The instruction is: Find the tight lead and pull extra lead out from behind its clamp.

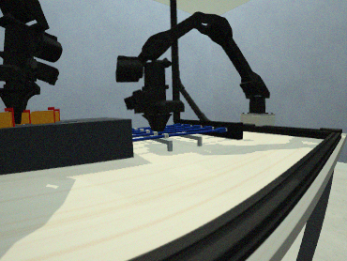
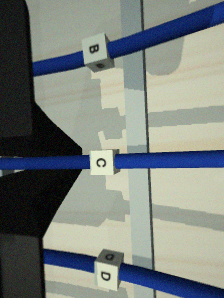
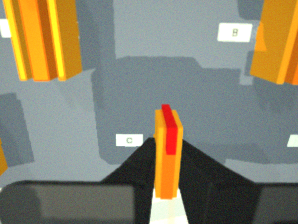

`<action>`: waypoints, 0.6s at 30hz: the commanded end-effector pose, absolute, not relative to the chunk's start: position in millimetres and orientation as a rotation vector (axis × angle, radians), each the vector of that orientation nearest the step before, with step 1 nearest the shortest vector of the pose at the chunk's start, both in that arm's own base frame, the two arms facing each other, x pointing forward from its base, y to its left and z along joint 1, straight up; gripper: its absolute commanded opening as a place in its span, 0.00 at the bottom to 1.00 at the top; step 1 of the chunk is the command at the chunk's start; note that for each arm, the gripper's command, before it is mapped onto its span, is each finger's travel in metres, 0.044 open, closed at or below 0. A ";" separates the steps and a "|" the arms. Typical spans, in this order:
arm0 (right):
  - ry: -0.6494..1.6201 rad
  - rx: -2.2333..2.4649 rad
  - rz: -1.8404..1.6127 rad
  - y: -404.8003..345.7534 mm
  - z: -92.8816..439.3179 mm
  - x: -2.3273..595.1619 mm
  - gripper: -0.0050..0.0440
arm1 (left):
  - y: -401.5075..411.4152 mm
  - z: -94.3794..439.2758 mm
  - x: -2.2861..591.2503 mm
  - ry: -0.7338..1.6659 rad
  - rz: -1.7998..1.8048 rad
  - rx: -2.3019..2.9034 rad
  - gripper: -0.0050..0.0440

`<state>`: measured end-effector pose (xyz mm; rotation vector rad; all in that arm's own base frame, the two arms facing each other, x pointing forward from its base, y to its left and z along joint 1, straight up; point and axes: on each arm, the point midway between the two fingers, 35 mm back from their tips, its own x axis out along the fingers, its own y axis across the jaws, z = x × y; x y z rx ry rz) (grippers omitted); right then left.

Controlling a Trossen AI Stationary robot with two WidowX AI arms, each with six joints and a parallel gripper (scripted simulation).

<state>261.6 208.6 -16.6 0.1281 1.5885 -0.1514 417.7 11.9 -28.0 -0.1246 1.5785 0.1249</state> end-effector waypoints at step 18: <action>1.563 0.147 -0.133 213.0 7.1 267.1 0.00 | 12.1 -17.6 423.0 1.549 0.123 -0.125 0.00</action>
